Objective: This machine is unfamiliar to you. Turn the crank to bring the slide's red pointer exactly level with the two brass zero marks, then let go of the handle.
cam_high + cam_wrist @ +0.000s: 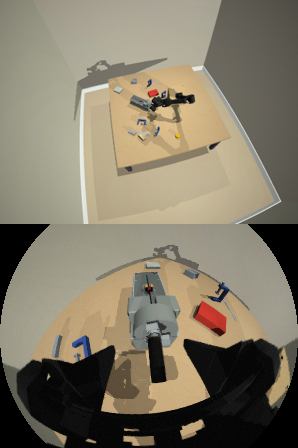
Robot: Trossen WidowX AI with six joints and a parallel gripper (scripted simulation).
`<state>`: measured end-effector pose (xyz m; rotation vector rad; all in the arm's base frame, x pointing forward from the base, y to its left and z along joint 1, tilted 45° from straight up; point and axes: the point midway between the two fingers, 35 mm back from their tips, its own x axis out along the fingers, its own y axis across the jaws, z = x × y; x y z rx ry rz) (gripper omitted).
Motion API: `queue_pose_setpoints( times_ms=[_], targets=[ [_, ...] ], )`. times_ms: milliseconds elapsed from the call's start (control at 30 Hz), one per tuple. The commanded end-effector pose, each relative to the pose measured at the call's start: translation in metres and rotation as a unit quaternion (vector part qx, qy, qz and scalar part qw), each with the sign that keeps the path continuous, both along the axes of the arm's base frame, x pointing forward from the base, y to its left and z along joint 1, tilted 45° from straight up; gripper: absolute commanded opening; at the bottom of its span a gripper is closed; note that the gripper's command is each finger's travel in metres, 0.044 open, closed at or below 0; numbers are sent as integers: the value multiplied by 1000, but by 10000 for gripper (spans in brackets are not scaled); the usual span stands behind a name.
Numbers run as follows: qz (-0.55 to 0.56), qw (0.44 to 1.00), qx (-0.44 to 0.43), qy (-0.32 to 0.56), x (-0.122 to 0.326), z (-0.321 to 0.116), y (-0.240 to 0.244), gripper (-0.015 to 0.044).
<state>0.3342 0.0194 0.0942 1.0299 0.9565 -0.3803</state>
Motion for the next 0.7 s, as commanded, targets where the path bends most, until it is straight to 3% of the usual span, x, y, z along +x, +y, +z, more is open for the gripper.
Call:
queue_pose_setpoints(
  times_ms=[0,233,667],
  targets=[
    [-2,1000,0,7,-3,-9,5,440],
    [-2,1000,0,7,-4,-15,11,440],
    [-2,1000,0,7,-4,-15,11,99]
  ],
)
